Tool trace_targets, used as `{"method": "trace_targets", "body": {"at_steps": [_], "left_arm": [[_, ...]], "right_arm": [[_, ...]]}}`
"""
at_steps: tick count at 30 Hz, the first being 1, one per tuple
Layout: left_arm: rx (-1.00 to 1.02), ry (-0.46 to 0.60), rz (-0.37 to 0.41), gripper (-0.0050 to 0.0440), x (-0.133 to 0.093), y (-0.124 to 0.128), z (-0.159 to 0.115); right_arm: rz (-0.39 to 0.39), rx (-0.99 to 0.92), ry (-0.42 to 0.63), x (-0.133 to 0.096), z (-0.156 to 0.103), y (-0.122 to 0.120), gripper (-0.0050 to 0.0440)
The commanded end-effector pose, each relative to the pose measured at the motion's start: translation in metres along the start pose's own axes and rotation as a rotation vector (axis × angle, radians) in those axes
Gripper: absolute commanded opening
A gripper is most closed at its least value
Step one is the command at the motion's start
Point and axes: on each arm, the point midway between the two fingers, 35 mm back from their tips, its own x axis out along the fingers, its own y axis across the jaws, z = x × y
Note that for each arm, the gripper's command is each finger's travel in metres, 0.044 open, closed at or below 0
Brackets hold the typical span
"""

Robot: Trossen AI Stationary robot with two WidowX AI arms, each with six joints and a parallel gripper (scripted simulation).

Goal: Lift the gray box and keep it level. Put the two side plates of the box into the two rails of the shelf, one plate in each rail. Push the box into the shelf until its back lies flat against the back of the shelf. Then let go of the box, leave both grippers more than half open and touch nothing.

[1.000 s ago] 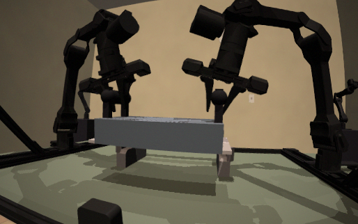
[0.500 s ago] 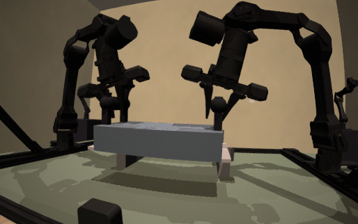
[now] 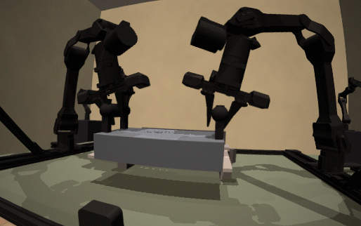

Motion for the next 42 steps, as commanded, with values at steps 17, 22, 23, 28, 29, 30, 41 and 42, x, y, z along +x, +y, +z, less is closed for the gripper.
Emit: {"method": "trace_targets", "body": {"at_steps": [17,22,23,28,29,30,41,42], "left_arm": [[-0.014,0.011,-0.032,0.0000,0.0004,0.0011,-0.0012],[-0.014,0.011,-0.032,0.0000,0.0004,0.0011,-0.0012],[-0.014,0.011,-0.032,0.0000,0.0004,0.0011,-0.0012],[-0.014,0.011,-0.032,0.0000,0.0004,0.0011,-0.0012],[-0.014,0.011,-0.032,0.0000,0.0004,0.0011,-0.0012],[-0.014,0.011,-0.032,0.0000,0.0004,0.0011,-0.0012],[-0.014,0.011,-0.032,0.0000,0.0010,0.0012,-0.0004],[-0.014,0.011,-0.032,0.0000,0.0012,0.0012,0.0003]], "right_arm": [[0.040,-0.009,0.008,0.0008,0.0004,0.0016,0.0000],[0.040,-0.009,0.008,0.0008,0.0004,0.0016,0.0000],[0.040,-0.009,0.008,0.0008,0.0004,0.0016,0.0000],[0.040,-0.009,0.008,0.0008,0.0004,0.0016,0.0000],[0.040,-0.009,0.008,0.0008,0.0004,0.0016,0.0000],[0.040,-0.009,0.008,0.0008,0.0004,0.0016,0.0000],[0.040,-0.009,0.008,0.0013,0.0012,0.0014,0.0000],[0.040,-0.009,0.008,0.0016,0.0018,0.0014,0.0000]]}}
